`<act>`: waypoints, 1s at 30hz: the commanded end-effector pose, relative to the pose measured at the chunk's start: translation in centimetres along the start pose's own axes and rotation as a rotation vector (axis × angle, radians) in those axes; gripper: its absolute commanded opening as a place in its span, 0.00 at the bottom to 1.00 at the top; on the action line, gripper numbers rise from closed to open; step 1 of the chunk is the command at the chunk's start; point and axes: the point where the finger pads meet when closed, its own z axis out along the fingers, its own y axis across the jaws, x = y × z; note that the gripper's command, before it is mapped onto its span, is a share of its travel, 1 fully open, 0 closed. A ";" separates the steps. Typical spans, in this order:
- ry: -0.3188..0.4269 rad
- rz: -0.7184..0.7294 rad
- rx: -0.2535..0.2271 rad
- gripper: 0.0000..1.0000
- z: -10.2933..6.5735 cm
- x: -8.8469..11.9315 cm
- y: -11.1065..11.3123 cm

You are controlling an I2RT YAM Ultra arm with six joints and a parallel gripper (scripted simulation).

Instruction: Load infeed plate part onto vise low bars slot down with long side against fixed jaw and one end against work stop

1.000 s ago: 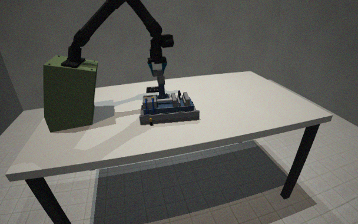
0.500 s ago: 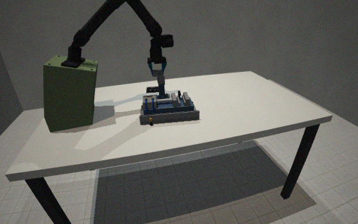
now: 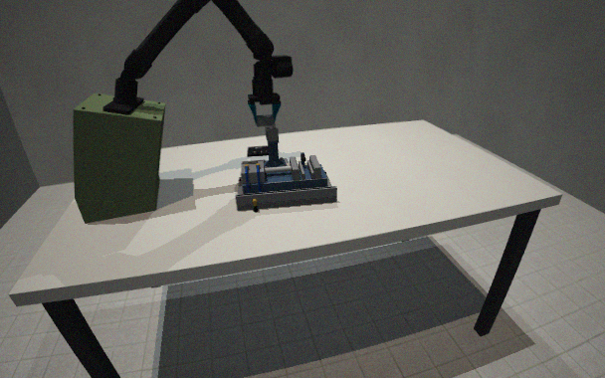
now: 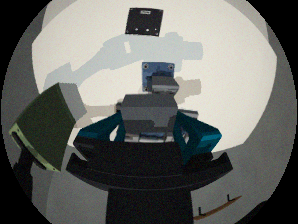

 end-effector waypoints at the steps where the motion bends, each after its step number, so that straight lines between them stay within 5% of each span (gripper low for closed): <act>1: -0.022 0.003 0.063 0.00 -3.5 -0.6 -2.0; 30: -0.024 -0.002 0.063 0.00 -7.5 -0.8 -1.6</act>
